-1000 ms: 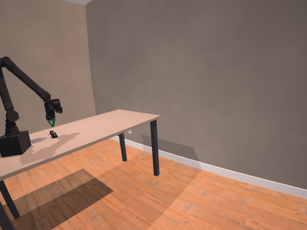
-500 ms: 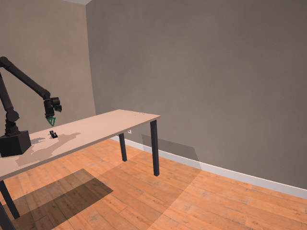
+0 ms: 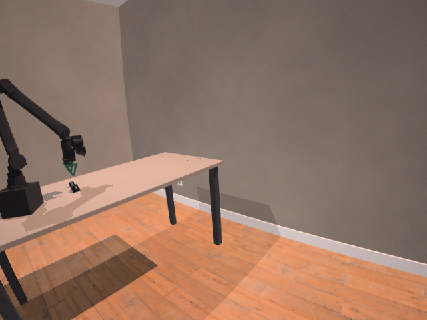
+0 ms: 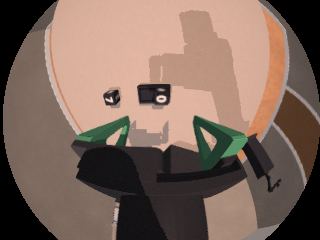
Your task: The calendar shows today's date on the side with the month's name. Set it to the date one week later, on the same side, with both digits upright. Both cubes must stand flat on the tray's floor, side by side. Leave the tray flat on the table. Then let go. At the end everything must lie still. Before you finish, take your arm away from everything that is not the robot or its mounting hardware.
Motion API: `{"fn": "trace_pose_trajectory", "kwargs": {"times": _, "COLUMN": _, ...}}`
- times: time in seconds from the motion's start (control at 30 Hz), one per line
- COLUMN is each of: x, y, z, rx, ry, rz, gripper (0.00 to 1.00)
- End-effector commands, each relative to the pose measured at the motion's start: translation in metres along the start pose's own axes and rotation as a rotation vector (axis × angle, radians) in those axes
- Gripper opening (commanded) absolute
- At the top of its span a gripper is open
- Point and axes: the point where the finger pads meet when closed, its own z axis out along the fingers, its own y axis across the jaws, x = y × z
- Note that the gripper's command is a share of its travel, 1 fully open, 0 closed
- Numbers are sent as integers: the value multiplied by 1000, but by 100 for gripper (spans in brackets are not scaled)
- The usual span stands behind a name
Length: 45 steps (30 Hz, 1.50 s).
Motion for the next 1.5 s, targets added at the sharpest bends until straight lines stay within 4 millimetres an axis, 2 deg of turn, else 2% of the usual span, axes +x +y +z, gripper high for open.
{"fn": "trace_pose_trajectory", "kwargs": {"times": 0.0, "x": -28, "y": 6, "z": -20, "rx": -9, "ry": -69, "rz": -23, "gripper": 100}}
{"fn": "trace_pose_trajectory", "kwargs": {"times": 0.1, "x": -28, "y": 15, "z": -12, "rx": -6, "ry": -55, "rz": -116, "gripper": 100}}
{"fn": "trace_pose_trajectory", "kwargs": {"times": 0.17, "x": -28, "y": 15, "z": -12, "rx": -6, "ry": -55, "rz": -116, "gripper": 100}}
{"fn": "trace_pose_trajectory", "kwargs": {"times": 0.27, "x": -31, "y": 30, "z": -10, "rx": -5, "ry": -60, "rz": -289, "gripper": 100}}
{"fn": "trace_pose_trajectory", "kwargs": {"times": 0.6, "x": -32, "y": 59, "z": -5, "rx": 0, "ry": -60, "rz": -636, "gripper": 100}}
{"fn": "trace_pose_trajectory", "kwargs": {"times": 0.73, "x": -31, "y": 65, "z": -4, "rx": 1, "ry": -60, "rz": -700, "gripper": 100}}
{"fn": "trace_pose_trajectory", "kwargs": {"times": 0.8, "x": -31, "y": 74, "z": -3, "rx": 3, "ry": -60, "rz": -810, "gripper": 100}}
{"fn": "trace_pose_trajectory", "kwargs": {"times": 1.23, "x": -26, "y": 112, "z": 3, "rx": 9, "ry": -60, "rz": -1248, "gripper": 100}}
{"fn": "trace_pose_trajectory", "kwargs": {"times": 1.3, "x": -26, "y": 112, "z": 3, "rx": 9, "ry": -60, "rz": -1248, "gripper": 100}}
{"fn": "trace_pose_trajectory", "kwargs": {"times": 1.47, "x": -22, "y": 129, "z": 6, "rx": 11, "ry": -61, "rz": -1451, "gripper": 100}}
